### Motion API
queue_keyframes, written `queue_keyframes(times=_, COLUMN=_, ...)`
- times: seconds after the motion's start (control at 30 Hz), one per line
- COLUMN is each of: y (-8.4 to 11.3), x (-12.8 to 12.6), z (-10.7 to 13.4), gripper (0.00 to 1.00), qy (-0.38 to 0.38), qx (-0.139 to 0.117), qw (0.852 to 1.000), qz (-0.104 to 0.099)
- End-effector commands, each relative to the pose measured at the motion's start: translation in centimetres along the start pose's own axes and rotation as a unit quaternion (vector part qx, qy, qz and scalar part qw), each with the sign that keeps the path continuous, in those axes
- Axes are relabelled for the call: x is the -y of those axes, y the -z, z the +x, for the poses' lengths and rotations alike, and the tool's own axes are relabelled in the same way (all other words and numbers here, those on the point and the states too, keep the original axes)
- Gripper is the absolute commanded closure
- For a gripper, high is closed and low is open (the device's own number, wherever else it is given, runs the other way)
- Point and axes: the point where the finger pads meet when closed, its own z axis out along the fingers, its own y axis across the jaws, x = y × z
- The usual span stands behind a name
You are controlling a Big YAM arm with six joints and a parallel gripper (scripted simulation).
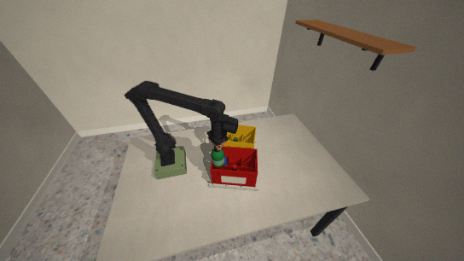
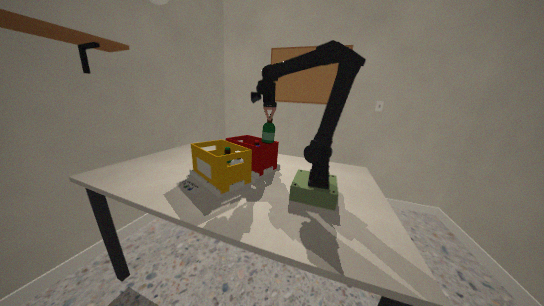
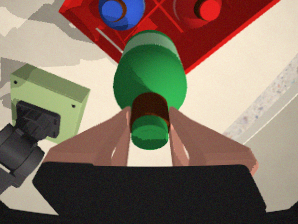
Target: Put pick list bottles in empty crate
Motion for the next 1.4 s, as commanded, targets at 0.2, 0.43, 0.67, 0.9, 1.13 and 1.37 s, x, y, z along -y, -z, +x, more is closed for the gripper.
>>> queue_keyframes(times=0.2, y=4.9, x=2.0, z=-0.8, gripper=1.0, qy=0.004, qx=0.022, qw=0.999, qz=0.038)
queue_keyframes(times=0.43, y=5.2, x=2.2, z=-0.9, gripper=1.0, qy=0.004, qx=0.022, qw=0.999, qz=0.038)
queue_keyframes(times=0.67, y=5.4, x=2.3, z=-1.0, gripper=1.0, qy=0.004, qx=0.022, qw=0.999, qz=0.038)
queue_keyframes(times=0.9, y=5.7, x=2.5, z=-1.0, gripper=1.0, qy=0.003, qx=0.023, qw=0.999, qz=0.039)
queue_keyframes(times=1.13, y=6.0, x=2.5, z=-1.1, gripper=1.0, qy=0.004, qx=0.023, qw=0.999, qz=0.04)
queue_keyframes(times=1.37, y=6.1, x=2.6, z=-1.1, gripper=1.0, qy=0.003, qx=0.024, qw=0.999, qz=0.041)
